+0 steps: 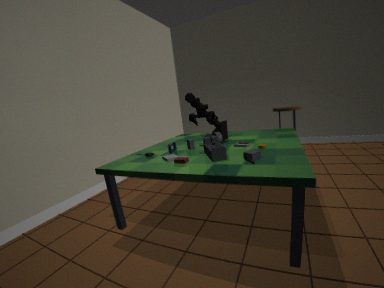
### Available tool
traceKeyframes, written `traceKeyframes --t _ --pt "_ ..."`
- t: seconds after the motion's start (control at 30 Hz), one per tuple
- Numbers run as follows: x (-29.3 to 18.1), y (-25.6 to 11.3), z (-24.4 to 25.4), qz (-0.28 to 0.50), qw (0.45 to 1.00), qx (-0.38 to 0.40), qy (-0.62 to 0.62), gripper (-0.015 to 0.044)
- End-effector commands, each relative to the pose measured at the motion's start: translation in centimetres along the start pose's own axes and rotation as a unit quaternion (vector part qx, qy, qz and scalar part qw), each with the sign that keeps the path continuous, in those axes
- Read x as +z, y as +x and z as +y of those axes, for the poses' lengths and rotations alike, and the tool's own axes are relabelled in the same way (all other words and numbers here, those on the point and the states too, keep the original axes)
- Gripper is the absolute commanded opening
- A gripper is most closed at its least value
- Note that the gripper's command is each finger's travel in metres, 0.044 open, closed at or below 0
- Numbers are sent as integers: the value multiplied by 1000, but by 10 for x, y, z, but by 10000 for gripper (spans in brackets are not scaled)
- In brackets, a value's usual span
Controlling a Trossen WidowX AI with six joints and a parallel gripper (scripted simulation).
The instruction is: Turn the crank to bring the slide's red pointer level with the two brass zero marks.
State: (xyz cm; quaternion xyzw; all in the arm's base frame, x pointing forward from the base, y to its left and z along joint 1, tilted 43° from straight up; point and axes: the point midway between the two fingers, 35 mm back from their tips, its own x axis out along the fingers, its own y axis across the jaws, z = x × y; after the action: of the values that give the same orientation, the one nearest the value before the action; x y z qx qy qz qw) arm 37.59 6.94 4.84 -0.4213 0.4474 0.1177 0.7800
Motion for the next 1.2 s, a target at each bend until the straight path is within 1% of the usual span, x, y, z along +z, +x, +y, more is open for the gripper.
traceKeyframes --t 0.0,0.33,1.17 --pt "-17 16 1 6 1000 5 -2 440" --pt "-64 57 2 6 1000 3 -3 440" --pt "-90 82 1 8 1000 3 -2 440"
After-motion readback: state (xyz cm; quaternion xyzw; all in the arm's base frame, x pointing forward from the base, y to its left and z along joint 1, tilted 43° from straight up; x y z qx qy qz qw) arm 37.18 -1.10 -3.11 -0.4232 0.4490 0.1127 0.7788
